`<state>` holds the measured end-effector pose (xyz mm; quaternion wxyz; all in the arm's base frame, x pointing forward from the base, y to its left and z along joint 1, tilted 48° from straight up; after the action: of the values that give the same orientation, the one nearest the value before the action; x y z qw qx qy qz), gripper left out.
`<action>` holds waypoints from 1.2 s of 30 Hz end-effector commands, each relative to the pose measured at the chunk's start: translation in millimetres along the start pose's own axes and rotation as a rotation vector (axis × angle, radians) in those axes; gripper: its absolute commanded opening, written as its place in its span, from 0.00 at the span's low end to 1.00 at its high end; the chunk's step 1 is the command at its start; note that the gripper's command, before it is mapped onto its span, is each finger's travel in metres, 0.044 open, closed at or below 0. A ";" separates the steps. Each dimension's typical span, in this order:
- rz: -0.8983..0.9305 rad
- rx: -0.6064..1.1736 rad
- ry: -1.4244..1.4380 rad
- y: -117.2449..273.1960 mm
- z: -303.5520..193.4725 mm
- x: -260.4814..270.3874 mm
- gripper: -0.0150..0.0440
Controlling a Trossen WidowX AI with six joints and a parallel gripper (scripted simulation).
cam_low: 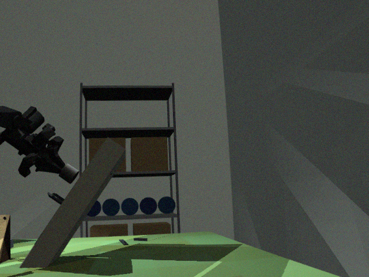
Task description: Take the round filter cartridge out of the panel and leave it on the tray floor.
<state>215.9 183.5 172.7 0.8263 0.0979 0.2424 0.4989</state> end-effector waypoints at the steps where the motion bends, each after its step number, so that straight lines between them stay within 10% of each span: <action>1: 0.003 -0.008 -0.009 -0.6 -9.9 -8.0 0.25; 10: 0.002 -0.008 -0.009 -4.3 -30.3 -22.6 0.25; 14: -0.001 0.001 0.003 -4.4 -26.3 -18.6 0.42; 36: 0.003 -0.009 -0.010 5.2 33.4 20.9 0.42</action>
<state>227.3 197.3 187.1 0.8271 0.1002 0.2334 0.5015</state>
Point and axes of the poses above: the point midway between the two fingers, 35 mm back from their tips, its own y axis back along the fingers, its own x axis across the jaws, z = x × y, the point moved 7 cm from there along y, back along the fingers, and after that the axes turned 1 degree about y, right-handed, at the moved point
